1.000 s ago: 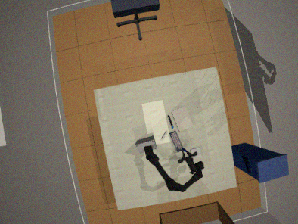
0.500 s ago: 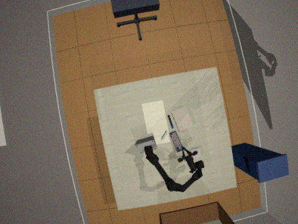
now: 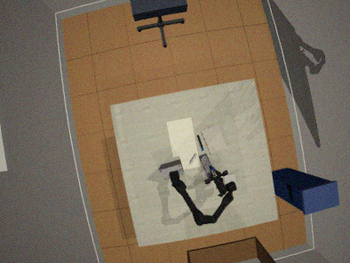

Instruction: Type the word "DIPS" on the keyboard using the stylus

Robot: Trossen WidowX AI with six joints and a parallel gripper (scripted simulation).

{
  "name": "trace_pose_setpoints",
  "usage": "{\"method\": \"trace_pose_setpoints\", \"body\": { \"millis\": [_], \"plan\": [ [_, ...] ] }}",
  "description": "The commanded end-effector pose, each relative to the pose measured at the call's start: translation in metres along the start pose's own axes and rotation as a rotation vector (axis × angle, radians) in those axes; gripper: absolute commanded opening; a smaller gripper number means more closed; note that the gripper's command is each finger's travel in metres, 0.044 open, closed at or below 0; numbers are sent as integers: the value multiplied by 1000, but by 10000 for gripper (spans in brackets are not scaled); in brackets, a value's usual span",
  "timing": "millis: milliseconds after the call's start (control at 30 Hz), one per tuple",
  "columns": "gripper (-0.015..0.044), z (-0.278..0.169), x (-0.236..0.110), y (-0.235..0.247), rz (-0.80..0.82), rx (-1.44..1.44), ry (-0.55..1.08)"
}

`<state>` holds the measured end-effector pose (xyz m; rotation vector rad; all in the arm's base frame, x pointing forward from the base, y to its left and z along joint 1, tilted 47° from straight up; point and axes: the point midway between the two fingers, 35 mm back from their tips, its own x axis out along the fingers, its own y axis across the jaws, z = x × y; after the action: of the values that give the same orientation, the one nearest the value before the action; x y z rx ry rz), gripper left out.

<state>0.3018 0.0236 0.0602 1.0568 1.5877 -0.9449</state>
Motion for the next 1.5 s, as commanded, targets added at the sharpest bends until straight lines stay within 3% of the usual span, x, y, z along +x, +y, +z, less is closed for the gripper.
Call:
{"method": "trace_pose_setpoints", "body": {
  "millis": [0, 500, 1467],
  "plan": [
    [0, -8, 10, -5, 5, 4, 5],
    [0, -37, 57, -29, 4, 9, 11],
    [0, -20, 68, -30, 3, 9, 11]
  ]
}}
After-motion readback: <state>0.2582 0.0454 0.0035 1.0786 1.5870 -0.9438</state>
